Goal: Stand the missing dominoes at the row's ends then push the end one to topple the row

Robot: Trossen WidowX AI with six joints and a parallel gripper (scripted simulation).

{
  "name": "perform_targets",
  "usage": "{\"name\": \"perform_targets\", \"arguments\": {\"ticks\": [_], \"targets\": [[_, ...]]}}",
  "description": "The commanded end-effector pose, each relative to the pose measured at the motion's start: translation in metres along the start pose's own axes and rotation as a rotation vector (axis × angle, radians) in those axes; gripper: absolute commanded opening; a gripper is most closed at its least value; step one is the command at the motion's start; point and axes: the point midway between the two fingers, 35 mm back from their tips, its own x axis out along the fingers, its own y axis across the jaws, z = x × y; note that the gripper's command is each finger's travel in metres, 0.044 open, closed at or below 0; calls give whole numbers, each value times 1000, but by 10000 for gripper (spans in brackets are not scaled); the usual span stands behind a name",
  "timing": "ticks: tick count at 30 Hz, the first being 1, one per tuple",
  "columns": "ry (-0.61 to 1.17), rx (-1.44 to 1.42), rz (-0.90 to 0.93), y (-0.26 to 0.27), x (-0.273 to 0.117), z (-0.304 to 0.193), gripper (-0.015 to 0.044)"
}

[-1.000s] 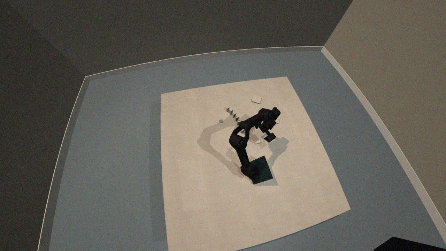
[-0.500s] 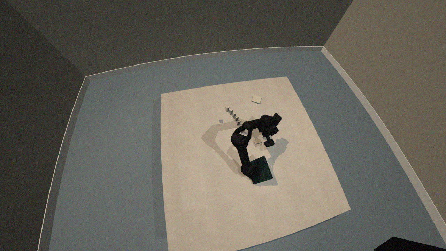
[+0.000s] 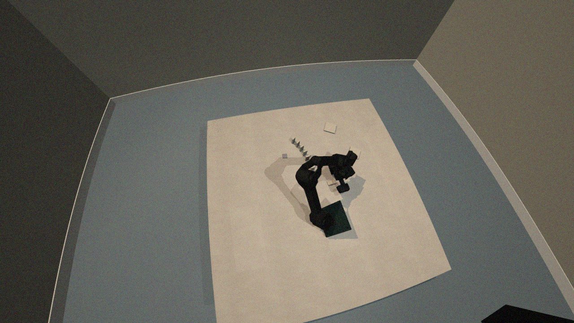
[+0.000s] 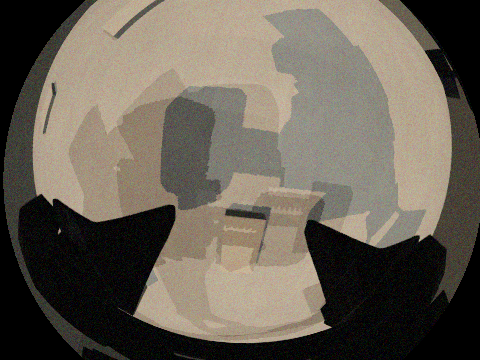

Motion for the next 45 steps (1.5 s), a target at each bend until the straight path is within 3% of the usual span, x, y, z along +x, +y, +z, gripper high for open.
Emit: {"name": "perform_targets", "arguments": {"ticks": [1, 6, 19, 30, 42, 45], "targets": [[6, 5, -2, -1, 7, -2, 440], [6, 5, -2, -1, 7, -2, 440], [6, 5, -2, -1, 7, -2, 107], [6, 5, -2, -1, 0, -2, 107], [2, 7, -3, 0, -139, -1, 107], [1, -9, -4, 0, -154, -2, 107]]}}
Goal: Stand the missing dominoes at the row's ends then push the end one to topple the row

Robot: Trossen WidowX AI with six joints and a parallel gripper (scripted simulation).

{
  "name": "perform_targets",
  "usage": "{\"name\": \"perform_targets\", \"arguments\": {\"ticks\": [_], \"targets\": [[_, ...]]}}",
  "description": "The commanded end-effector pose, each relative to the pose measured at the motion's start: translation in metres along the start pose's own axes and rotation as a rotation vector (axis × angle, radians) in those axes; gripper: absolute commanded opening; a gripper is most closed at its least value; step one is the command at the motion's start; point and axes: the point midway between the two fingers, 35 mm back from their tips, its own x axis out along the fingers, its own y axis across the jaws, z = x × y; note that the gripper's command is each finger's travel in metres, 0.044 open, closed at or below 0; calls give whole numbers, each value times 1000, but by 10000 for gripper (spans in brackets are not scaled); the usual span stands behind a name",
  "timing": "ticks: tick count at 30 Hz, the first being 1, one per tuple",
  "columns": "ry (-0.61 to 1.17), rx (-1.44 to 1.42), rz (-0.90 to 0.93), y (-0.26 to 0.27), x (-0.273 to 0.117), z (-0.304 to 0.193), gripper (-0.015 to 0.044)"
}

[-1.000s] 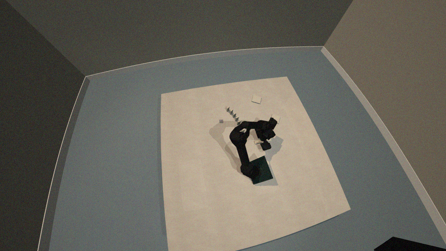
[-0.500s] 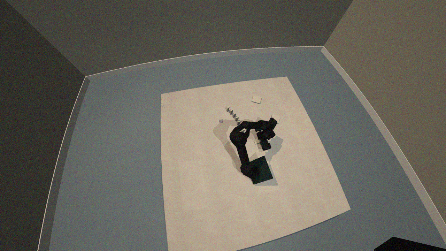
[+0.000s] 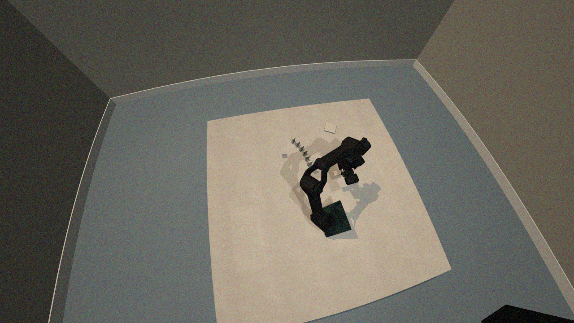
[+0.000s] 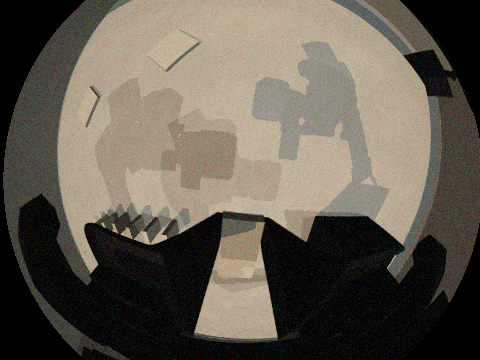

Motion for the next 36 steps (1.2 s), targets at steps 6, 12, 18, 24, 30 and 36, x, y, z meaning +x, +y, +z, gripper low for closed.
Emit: {"name": "perform_targets", "arguments": {"ticks": [6, 12, 18, 24, 30, 36], "targets": [[0, -37, -7, -1, -20, 29, 107], [-4, -94, -7, -9, -18, 96, 107], [-6, -96, -8, -9, -18, 98, 107], [-85, -107, -59, -9, -6, 104, 107], [-177, -118, -111, -8, 5, 110, 107], [-273, -126, -155, -7, 14, 116, 107]]}}
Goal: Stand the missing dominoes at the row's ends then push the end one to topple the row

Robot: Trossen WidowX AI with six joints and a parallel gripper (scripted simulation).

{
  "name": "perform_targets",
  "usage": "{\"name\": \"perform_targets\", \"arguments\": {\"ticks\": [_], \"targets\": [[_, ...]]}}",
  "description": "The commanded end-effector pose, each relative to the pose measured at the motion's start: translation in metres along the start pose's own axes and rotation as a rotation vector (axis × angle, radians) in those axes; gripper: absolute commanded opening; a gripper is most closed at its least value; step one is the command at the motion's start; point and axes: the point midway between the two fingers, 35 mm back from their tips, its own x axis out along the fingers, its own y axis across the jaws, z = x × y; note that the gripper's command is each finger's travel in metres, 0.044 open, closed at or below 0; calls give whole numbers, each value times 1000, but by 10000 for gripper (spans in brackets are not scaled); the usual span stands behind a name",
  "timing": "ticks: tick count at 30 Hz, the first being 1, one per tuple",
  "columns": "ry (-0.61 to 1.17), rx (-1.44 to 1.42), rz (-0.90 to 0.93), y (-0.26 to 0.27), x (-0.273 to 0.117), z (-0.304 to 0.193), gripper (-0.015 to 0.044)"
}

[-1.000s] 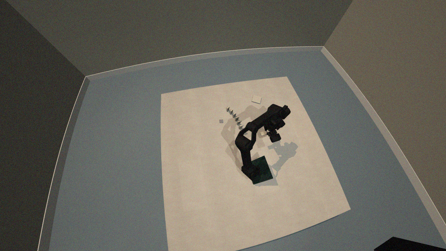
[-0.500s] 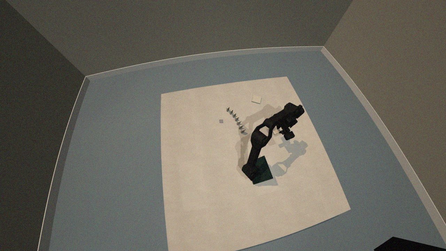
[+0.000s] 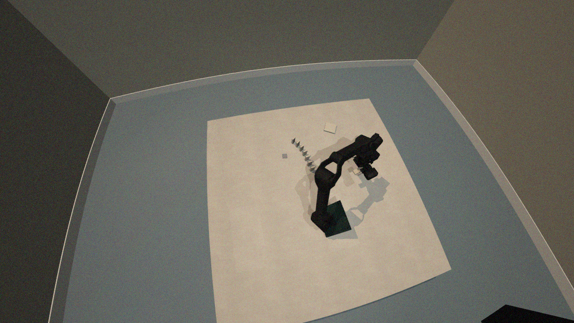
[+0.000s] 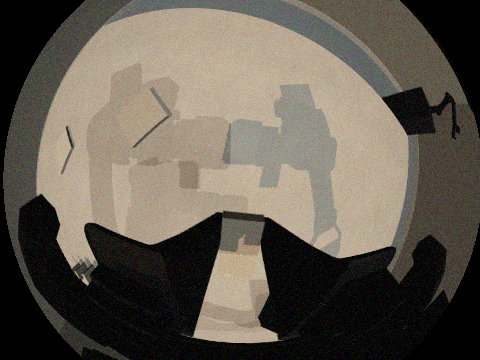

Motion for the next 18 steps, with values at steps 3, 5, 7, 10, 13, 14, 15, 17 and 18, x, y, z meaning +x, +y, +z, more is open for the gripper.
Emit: {"name": "perform_targets", "arguments": {"ticks": [3, 5, 7, 10, 13, 14, 15, 17, 18], "targets": [[-88, -3, -46, 1, 9, 2, 107], [-121, -5, -59, 2, 12, 3, 107], [-153, -6, -72, 2, 15, 4, 107], [-203, -7, -90, 3, 18, 5, 107], [-253, -8, -105, 4, 21, 6, 107], [-270, -8, -110, 4, 22, 7, 107], [-287, -8, -115, 4, 23, 7, 107], [-321, -7, -123, 5, 25, 7, 107], [-338, -7, -127, 5, 25, 7, 107]]}}
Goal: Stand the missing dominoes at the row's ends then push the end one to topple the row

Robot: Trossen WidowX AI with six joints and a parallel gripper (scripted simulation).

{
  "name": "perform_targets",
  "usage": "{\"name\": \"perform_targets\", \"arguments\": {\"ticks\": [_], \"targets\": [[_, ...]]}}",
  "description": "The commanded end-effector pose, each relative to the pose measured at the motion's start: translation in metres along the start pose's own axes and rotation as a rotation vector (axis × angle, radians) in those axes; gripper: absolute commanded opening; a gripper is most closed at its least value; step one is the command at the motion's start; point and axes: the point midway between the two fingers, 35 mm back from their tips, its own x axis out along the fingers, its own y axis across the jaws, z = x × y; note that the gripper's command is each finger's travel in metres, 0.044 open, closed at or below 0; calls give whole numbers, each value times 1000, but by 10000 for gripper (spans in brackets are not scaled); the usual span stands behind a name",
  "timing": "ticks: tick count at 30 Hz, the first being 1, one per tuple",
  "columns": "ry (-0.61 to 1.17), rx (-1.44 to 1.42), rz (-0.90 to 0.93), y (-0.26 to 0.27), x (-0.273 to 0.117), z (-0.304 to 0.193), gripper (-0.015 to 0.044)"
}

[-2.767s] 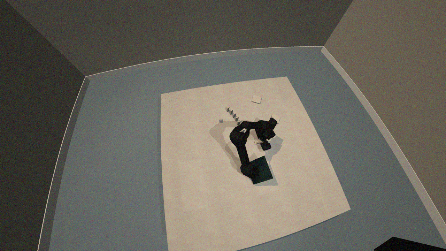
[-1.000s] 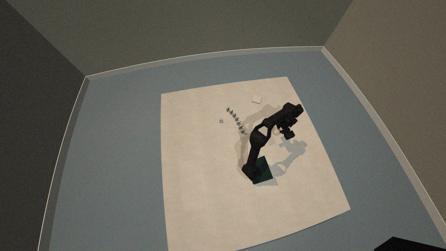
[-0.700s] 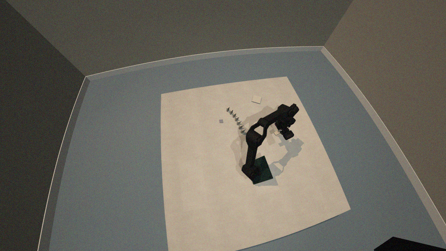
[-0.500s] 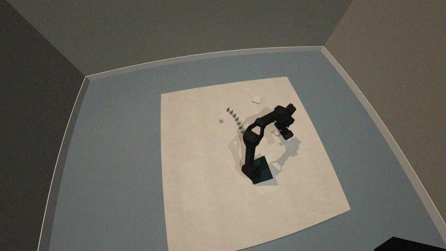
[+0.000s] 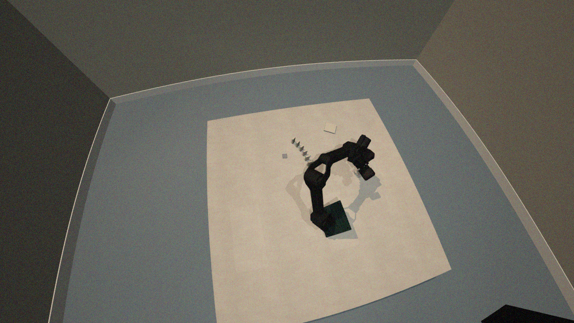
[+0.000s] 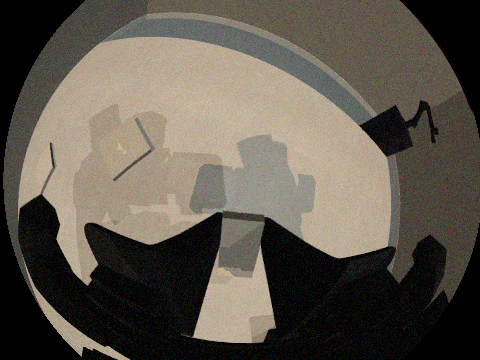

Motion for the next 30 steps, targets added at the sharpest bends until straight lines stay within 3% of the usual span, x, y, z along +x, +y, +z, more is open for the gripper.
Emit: {"name": "perform_targets", "arguments": {"ticks": [1, 30], "targets": [[-61, 4, -19, 1, 3, -1, 107], [-561, 68, -33, 7, 1, -12, 107]]}}
